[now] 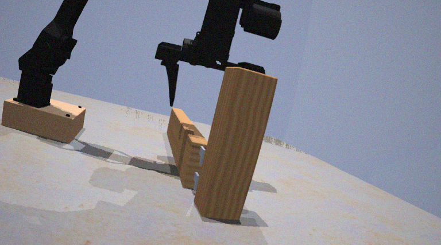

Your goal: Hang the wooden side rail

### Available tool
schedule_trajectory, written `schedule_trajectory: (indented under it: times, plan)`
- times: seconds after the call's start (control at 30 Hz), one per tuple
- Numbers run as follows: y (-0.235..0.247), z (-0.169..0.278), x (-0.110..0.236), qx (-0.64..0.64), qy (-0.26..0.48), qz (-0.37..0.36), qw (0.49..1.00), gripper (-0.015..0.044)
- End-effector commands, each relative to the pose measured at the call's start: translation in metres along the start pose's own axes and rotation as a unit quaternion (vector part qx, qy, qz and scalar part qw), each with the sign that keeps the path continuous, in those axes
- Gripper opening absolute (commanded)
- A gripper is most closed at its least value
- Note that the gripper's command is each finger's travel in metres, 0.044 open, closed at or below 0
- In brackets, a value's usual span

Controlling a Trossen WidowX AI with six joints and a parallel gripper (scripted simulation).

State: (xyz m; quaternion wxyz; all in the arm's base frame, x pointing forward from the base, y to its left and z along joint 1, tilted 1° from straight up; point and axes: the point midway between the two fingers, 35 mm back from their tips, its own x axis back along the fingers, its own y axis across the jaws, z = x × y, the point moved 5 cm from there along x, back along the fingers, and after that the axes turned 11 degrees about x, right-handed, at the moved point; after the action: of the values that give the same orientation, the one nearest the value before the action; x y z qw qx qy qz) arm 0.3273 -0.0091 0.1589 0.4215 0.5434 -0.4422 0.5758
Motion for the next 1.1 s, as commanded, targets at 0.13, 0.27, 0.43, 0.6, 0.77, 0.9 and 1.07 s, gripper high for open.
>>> schedule_trajectory:
  times: [0.13, 0.27, 0.43, 0.6, 0.77, 0.9, 1.07]
  plan:
    - [0.000, -0.001, -0.018, 0.002, -0.003, 0.000, 1.000, 0.0440]
    - [0.000, -0.001, -0.020, 0.002, -0.003, 0.000, 1.000, 0.0440]
    - [-0.001, 0.000, -0.028, 0.002, -0.003, 0.000, 1.000, 0.0440]
    - [-0.001, 0.000, -0.037, 0.002, -0.003, 0.000, 1.000, 0.0440]
    - [-0.001, 0.000, -0.045, 0.002, -0.003, 0.000, 1.000, 0.0440]
    - [-0.001, 0.000, -0.051, 0.002, -0.003, 0.000, 1.000, 0.0440]
    - [-0.001, -0.001, -0.059, 0.002, -0.003, 0.000, 1.000, 0.0440]
